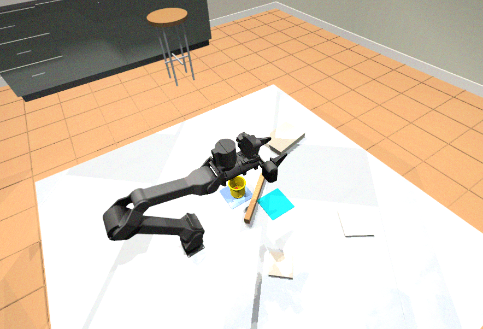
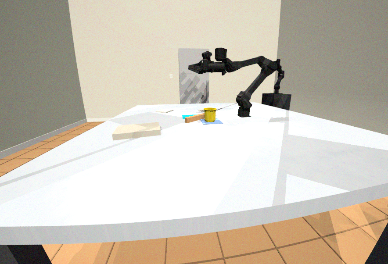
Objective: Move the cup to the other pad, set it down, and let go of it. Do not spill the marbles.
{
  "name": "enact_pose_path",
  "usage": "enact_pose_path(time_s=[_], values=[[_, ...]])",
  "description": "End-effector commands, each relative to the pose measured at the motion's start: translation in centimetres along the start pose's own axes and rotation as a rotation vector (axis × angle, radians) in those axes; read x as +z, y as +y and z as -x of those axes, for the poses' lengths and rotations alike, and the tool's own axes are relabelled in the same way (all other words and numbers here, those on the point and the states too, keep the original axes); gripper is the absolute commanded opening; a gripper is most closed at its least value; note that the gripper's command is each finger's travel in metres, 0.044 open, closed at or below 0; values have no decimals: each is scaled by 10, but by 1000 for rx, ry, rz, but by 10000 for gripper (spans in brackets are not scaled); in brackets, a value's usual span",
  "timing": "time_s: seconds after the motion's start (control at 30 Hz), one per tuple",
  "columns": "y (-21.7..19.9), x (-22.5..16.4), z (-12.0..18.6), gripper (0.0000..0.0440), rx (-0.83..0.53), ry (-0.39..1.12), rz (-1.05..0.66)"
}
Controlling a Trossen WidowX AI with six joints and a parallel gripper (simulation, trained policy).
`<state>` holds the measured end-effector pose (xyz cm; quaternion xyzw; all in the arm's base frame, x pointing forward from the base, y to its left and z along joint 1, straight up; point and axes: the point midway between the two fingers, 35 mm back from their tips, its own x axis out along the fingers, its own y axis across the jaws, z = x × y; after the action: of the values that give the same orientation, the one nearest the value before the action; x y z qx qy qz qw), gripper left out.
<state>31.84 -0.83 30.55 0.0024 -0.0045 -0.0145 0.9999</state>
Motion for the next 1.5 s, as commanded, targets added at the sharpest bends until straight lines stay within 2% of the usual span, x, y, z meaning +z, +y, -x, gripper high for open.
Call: enact_pose_path(time_s=[0.0,0.4,0.53,0.7,0.77,1.47], values=[[1,1,1,374,3,1,0],[7,-2,7,68,28,76,-26],[11,-4,8,73,40,115,-54],[17,-3,9,132,57,161,-97],[19,-2,10,141,63,181,-115],[46,-5,16,127,86,436,-336]])
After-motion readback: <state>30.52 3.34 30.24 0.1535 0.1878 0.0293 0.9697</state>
